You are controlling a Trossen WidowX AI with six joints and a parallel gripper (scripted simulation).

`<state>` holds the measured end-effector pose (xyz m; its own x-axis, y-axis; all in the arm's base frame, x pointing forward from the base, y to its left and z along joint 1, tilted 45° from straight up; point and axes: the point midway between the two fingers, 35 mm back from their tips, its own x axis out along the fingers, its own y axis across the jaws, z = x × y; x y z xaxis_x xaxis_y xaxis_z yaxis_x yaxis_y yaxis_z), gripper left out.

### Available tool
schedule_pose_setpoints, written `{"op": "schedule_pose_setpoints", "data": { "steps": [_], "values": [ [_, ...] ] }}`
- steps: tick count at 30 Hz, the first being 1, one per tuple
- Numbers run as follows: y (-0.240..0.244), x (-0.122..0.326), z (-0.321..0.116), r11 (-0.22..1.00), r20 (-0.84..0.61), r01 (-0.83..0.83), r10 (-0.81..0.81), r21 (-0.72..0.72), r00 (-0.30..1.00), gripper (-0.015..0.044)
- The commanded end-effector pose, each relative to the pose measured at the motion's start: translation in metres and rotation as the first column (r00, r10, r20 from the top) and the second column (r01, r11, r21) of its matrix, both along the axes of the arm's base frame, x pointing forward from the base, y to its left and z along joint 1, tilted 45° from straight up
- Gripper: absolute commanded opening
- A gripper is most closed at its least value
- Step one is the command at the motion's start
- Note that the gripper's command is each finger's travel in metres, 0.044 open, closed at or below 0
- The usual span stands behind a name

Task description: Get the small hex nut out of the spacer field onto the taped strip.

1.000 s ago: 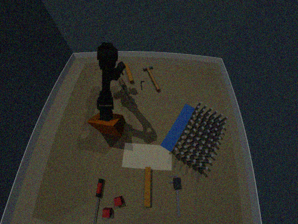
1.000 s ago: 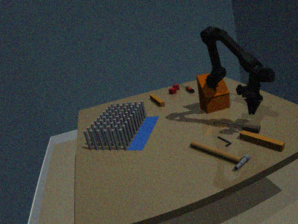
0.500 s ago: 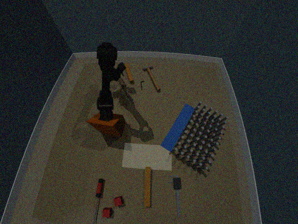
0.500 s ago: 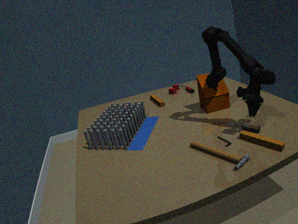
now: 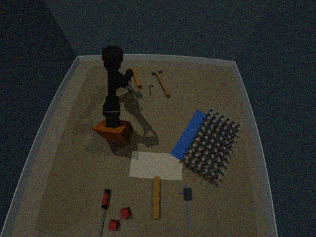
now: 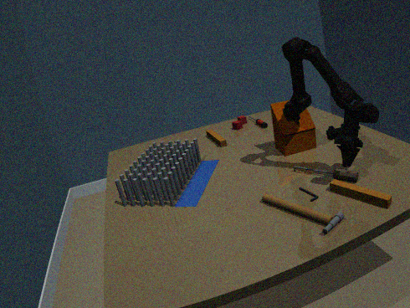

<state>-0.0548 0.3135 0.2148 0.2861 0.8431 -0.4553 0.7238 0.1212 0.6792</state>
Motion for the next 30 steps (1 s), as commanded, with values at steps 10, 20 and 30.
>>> {"op": "schedule_pose_setpoints", "data": {
  "steps": [10, 20, 30],
  "values": [
    [0.015, 0.000, -0.017, 1.000, 0.003, -0.004, 0.004, -0.003, 1.000, 0.0280],
    [0.023, 0.002, -0.027, 1.000, 0.004, -0.004, 0.004, -0.003, 1.000, 0.0280],
    [0.023, 0.002, -0.027, 1.000, 0.004, -0.004, 0.004, -0.003, 1.000, 0.0155]
  ]
}}
